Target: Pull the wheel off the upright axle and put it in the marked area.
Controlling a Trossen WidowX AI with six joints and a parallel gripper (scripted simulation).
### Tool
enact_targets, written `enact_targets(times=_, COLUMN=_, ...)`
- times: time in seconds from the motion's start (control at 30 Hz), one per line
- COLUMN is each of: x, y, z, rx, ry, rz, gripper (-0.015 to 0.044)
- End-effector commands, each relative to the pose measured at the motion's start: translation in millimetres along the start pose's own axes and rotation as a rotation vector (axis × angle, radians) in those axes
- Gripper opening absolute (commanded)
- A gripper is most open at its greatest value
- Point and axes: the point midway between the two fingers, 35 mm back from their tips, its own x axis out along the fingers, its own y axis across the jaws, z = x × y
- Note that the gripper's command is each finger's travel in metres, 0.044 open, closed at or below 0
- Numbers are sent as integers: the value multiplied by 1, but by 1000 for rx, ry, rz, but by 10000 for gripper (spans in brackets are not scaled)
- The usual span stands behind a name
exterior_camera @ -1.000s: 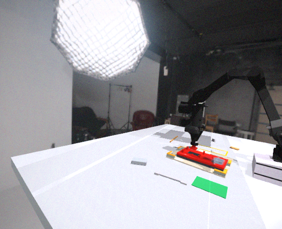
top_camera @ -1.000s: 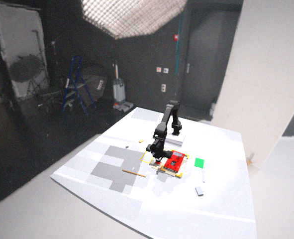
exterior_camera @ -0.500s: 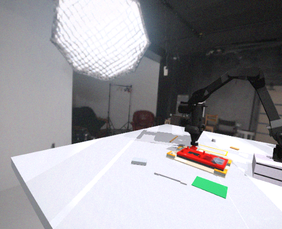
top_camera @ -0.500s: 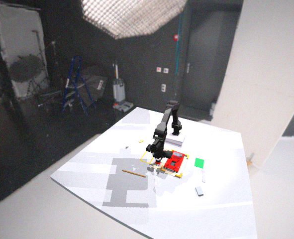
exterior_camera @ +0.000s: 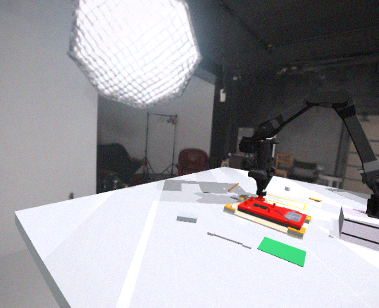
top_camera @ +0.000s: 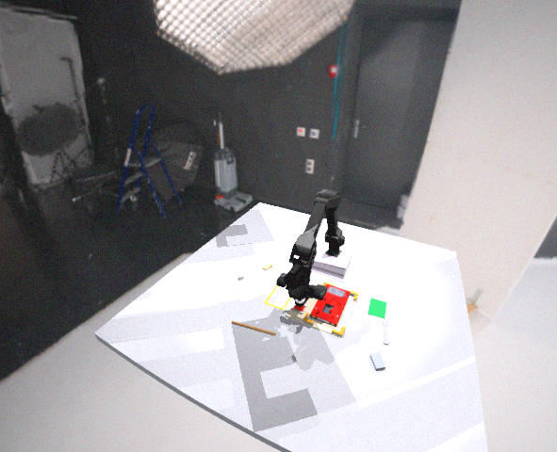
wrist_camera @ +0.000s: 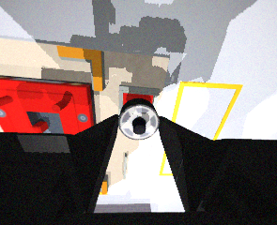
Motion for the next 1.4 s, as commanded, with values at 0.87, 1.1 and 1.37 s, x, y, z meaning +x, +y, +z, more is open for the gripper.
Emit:
enact_targets(times=0.87, x=-61, y=0, z=-3, rx=-4, ry=-16, rz=3, gripper=300)
enact_targets(times=1.1, x=-42, y=0, z=-1, rx=-4, ry=-16, rz=2, gripper=300)
enact_targets(times=1.37, x=-8, y=0, z=-2, rx=-4, ry=-15, rz=2, gripper=300)
